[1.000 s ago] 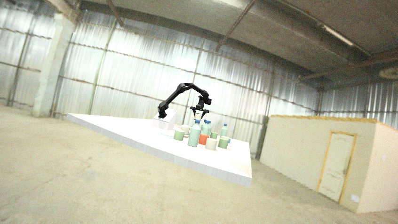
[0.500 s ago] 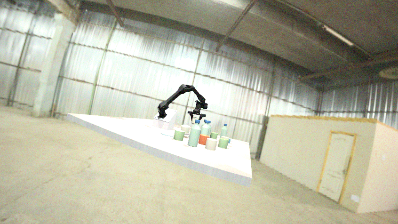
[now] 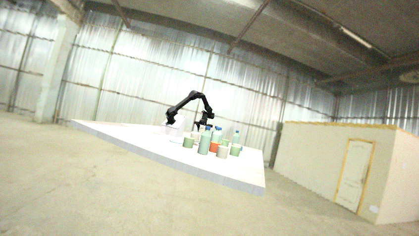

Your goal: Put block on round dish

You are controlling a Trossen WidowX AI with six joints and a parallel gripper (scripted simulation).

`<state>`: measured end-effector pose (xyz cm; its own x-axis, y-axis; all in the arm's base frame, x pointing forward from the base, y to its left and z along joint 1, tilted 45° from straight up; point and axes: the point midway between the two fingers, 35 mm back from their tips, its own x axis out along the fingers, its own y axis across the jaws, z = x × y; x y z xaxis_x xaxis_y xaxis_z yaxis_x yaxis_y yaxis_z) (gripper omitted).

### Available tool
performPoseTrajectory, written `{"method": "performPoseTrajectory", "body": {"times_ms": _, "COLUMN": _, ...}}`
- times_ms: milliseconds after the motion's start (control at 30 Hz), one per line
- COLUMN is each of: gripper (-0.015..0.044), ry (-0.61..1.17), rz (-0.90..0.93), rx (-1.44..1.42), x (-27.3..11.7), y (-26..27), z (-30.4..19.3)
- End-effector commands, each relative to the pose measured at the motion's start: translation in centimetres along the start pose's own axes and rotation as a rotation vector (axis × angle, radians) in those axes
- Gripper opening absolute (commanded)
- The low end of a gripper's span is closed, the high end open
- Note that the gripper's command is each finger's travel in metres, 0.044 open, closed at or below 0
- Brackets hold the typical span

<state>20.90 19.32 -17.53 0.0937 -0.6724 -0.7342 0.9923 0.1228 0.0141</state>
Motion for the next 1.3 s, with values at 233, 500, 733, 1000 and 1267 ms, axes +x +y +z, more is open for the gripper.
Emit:
{"method": "performPoseTrajectory", "body": {"times_ms": 233, "gripper": 0.0000, "ry": -0.013, "rz": -0.003, "rx": -0.008, "x": 3.2, "y": -0.3, "z": 0.3}}
{"method": "performPoseTrajectory", "body": {"times_ms": 500, "gripper": 0.0000, "ry": -0.013, "rz": -0.003, "rx": -0.008, "x": 4.4, "y": -0.2, "z": 0.3}}
{"method": "performPoseTrajectory", "body": {"times_ms": 733, "gripper": 0.0053, "ry": -0.009, "rz": -0.008, "rx": -0.001, "x": 4.6, "y": -0.2, "z": 0.3}}
{"method": "performPoseTrajectory", "body": {"times_ms": 1000, "gripper": 0.0263, "ry": -0.009, "rz": -0.008, "rx": -0.001, "x": 4.6, "y": -0.2, "z": 0.3}}
{"method": "performPoseTrajectory", "body": {"times_ms": 1267, "gripper": 0.0440, "ry": -0.010, "rz": -0.006, "rx": -0.005, "x": 1.9, "y": -0.1, "z": 0.2}}
